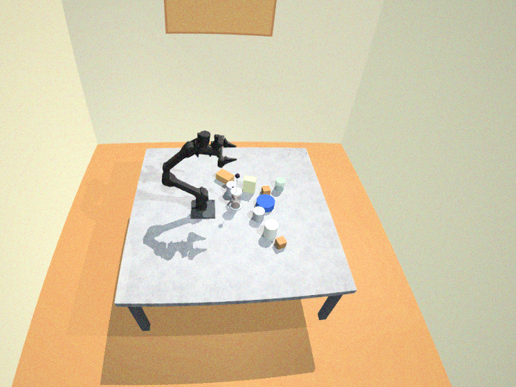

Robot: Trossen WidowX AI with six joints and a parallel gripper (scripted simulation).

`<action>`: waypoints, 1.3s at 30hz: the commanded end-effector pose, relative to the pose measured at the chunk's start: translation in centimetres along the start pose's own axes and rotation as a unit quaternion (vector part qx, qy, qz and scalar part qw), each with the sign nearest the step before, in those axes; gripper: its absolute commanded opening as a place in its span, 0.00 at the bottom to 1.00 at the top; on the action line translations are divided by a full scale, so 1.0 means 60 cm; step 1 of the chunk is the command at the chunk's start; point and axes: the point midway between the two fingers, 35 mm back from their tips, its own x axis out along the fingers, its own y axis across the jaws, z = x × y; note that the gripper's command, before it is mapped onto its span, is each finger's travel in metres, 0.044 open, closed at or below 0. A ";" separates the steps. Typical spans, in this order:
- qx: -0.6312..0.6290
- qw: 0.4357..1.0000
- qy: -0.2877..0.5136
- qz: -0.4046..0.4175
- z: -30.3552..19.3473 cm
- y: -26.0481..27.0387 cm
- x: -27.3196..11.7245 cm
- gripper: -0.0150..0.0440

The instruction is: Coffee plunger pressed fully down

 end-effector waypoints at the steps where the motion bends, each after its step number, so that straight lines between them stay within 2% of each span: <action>1: -0.085 0.986 0.143 0.001 -0.117 -0.005 0.020 1.00; 4: -0.120 0.975 0.188 0.004 -0.153 -0.007 0.014 1.00; 10: -0.120 0.974 0.190 0.004 -0.164 -0.010 0.011 1.00; 18: -0.120 0.974 0.189 0.004 -0.248 -0.030 0.021 1.00; 39: -0.120 0.975 0.189 0.004 -0.264 -0.030 0.058 1.00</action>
